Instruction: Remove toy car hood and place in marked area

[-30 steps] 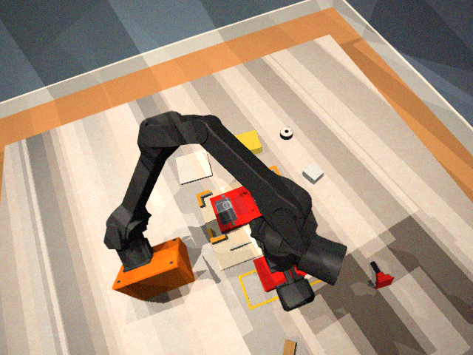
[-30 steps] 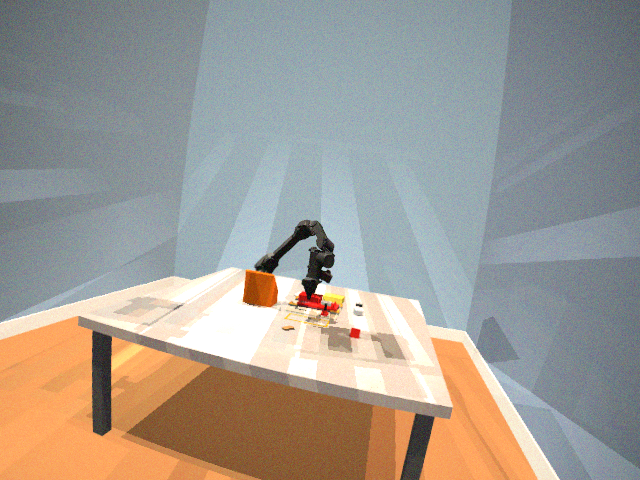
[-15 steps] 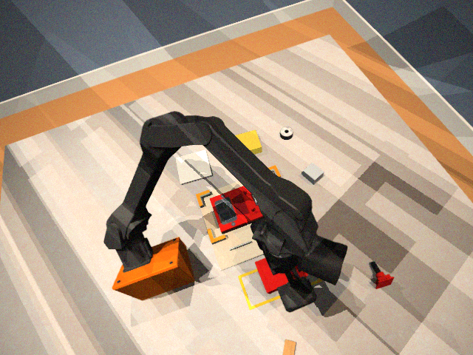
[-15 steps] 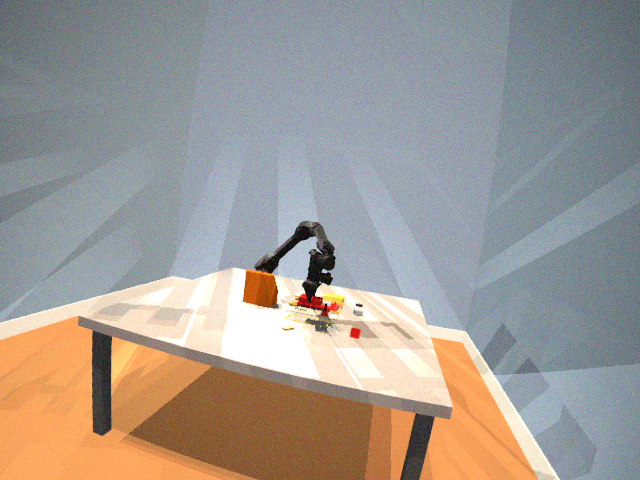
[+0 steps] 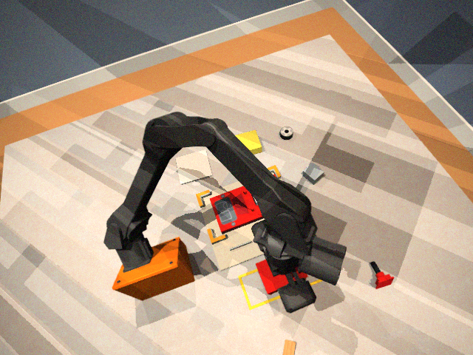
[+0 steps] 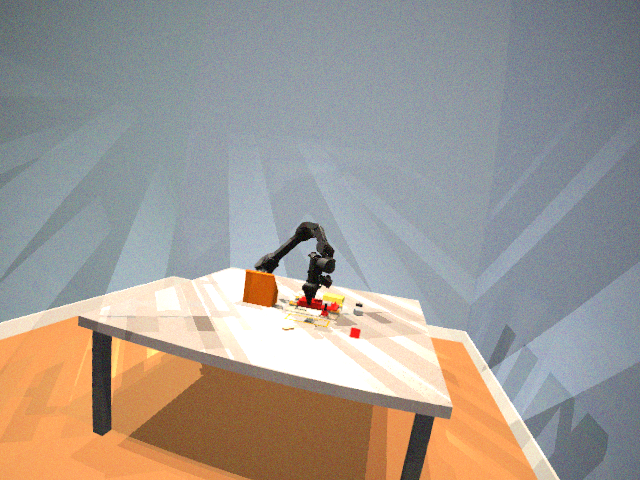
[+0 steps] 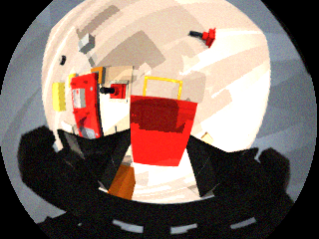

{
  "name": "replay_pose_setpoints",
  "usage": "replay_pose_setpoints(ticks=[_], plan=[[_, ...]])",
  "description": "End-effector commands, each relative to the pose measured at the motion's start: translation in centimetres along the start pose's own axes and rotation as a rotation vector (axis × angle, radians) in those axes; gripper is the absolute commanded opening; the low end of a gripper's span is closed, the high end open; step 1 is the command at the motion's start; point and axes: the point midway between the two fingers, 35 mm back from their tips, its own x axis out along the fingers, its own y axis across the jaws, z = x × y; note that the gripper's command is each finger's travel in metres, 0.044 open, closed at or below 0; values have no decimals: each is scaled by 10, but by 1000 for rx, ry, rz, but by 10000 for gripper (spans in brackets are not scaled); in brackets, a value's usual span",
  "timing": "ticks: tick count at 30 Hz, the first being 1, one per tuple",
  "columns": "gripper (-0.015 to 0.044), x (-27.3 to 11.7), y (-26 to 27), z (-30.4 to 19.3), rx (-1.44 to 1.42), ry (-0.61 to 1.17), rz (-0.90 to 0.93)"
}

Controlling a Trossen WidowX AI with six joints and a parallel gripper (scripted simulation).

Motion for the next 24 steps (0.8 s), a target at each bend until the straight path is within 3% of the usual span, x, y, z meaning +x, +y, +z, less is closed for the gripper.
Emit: replay_pose_setpoints(ticks=[1,24], plan=[[0,4,0,-1,10,-2,6],[0,23,1,-1,9,-3,6]])
